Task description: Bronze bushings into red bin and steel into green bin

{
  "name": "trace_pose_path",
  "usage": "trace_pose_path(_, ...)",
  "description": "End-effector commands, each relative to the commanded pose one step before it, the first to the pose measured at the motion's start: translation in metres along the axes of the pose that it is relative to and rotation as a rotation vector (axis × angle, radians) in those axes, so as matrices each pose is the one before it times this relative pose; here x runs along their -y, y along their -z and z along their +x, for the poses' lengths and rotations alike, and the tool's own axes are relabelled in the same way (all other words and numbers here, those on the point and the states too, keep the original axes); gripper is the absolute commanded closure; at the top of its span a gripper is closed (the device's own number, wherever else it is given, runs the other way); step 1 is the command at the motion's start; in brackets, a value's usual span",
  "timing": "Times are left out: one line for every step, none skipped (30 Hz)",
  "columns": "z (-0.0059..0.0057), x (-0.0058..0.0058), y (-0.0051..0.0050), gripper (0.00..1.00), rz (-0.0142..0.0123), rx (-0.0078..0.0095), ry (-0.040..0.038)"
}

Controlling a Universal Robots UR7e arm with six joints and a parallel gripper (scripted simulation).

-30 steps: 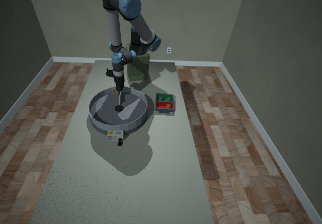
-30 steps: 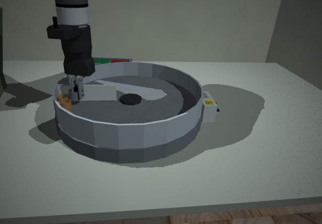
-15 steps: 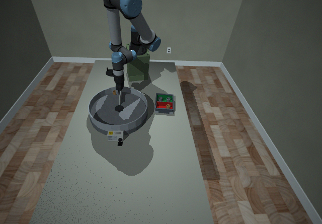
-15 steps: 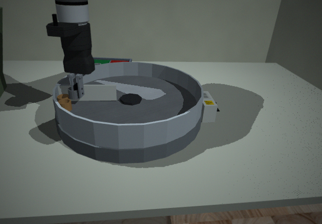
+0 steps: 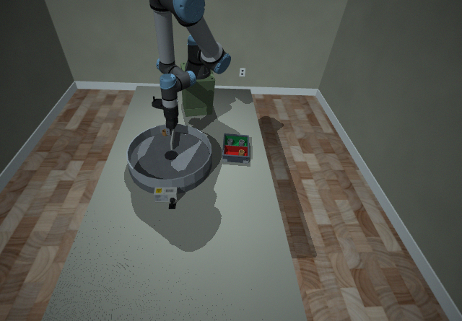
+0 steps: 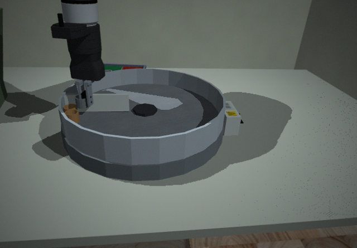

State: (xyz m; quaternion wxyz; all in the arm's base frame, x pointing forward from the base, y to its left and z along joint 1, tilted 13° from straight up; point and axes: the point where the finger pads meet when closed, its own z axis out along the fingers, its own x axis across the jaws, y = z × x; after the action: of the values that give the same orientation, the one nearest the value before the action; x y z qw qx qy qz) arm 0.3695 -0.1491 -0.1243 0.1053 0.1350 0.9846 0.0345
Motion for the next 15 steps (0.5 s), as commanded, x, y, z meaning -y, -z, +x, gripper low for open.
trace_pose_path(-0.00034, 0.00013, 0.00135, 1.00, 0.00045, 0.00095, 0.00012)
trace_pose_path(0.00000, 0.00000, 0.00062, 1.00, 0.00000, -0.00001, 0.00000)
trace_pose_path(0.00000, 0.00000, 0.00062, 1.00, 0.00000, -0.00001, 0.00000)
trace_pose_path(0.00000, 0.00000, 0.00062, 1.00, 0.00000, -0.00001, 0.00000)
trace_pose_path(0.00000, 0.00000, 0.00000, 1.00, 0.00000, 0.00000, 0.00000)
trace_pose_path(0.00000, 0.00000, 0.00000, 1.00, 0.00000, 0.00000, 0.00000)
trace_pose_path(0.00000, 0.00000, 0.00000, 1.00, 0.00000, 0.00000, 0.00000)
trace_pose_path(0.00000, 0.00000, 0.00000, 1.00, 0.00000, 0.00000, 0.00000)
trace_pose_path(0.00000, 0.00000, 0.00000, 1.00, 0.00000, 0.00000, 0.00000)
trace_pose_path(0.00000, 0.00000, 0.00000, 1.00, 0.00000, 0.00000, 0.00000)
trace_pose_path(0.00000, 0.00000, 0.00467, 1.00, 0.00003, 0.00005, 0.00000)
trace_pose_path(0.00000, 0.00000, 0.00488, 1.00, 0.00000, 0.00000, 0.00000)
trace_pose_path(0.00000, 0.00000, 0.00488, 1.00, 0.00000, 0.00000, 0.00000)
trace_pose_path(0.00000, 0.00000, 0.00488, 1.00, 0.00000, 0.00000, 0.00000)
trace_pose_path(0.00000, 0.00000, 0.00488, 1.00, 0.00000, 0.00000, 0.00000)
